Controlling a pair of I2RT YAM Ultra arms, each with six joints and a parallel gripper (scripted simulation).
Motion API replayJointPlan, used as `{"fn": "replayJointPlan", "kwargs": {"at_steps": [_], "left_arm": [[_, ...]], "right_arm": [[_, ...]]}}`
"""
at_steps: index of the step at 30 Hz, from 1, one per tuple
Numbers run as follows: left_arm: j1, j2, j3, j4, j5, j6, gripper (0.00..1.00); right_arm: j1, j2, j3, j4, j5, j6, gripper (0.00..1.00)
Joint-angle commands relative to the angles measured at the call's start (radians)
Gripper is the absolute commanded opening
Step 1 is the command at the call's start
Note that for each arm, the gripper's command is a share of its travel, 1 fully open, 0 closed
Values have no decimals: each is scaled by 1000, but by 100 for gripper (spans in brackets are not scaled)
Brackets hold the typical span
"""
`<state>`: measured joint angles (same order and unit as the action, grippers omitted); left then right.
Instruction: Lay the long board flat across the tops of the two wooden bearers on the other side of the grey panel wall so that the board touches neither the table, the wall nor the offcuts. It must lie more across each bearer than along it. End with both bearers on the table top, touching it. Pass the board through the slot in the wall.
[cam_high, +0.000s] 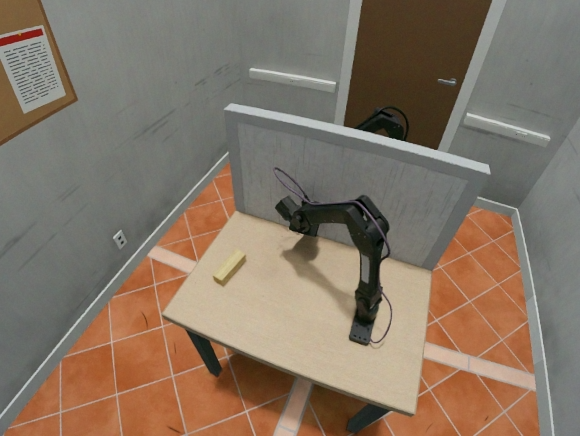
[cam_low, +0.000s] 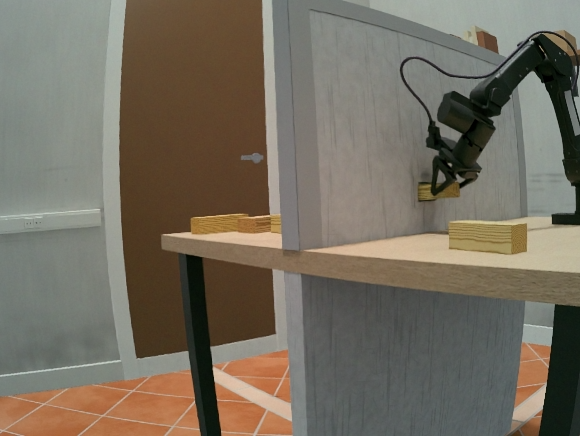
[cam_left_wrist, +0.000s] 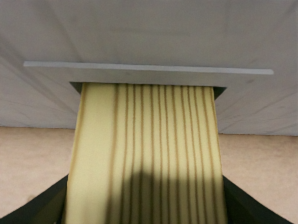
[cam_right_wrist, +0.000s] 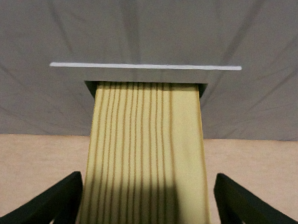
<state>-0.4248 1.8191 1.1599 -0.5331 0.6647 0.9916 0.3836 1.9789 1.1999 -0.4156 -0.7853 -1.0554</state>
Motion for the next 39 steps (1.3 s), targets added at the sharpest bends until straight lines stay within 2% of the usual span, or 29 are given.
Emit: {"fn": "replayJointPlan", "kwargs": {"at_steps": [1,4,7,12,17,21,37,38,39], "left_arm": [[-15,-24,57,20,42,-10,0],[-15,-24,57,20,42,-10,0],[-15,-24,57,20,42,-10,0],[-15,-24,57,20,42,-10,0],[-15,-24,57,20,42,-10,0],[-15,-24,57,20,42,-10,0],[-15,-24,57,20,42,-10,0],[-15,-24,57,20,42,-10,0],[-15,-24,57,20,42,-10,0]], "right_arm": [[20,-4,6,29,-15,19,76],[24,-28,14,47,-10,26,76],[30,22,-8,58,-7,34,76],[37,4,24,67,-9,38,76],[47,35,-5,90,3,53,76],[31,-10,21,76,-6,49,76],[24,-3,29,75,-7,40,76],[24,-3,34,72,-7,38,0],[24,-3,36,72,-7,38,0]]}}
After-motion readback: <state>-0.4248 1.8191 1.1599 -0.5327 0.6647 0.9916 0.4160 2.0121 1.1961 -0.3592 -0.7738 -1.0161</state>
